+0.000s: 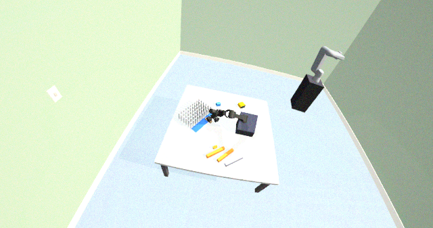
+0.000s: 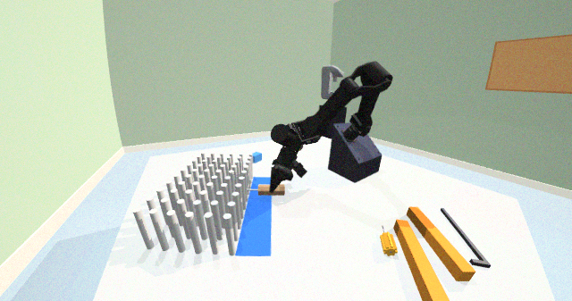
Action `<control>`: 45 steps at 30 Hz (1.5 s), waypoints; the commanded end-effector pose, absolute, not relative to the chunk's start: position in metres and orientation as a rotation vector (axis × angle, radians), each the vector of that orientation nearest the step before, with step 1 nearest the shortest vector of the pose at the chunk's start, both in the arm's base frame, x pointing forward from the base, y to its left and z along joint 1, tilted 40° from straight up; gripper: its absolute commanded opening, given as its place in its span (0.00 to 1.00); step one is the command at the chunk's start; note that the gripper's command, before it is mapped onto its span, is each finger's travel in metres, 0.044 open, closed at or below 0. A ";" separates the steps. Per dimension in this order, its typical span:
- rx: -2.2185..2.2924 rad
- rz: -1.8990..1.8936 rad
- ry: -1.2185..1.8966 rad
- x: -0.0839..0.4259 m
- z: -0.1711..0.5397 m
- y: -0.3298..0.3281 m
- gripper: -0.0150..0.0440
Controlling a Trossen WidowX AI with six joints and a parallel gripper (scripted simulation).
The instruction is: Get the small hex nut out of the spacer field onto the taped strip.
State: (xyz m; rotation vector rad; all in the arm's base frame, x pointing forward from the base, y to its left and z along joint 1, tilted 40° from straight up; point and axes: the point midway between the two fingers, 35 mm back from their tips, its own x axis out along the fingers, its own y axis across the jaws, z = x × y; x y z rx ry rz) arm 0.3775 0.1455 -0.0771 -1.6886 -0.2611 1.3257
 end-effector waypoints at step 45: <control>-1.689 1.321 -0.250 0.357 -0.066 0.148 0.25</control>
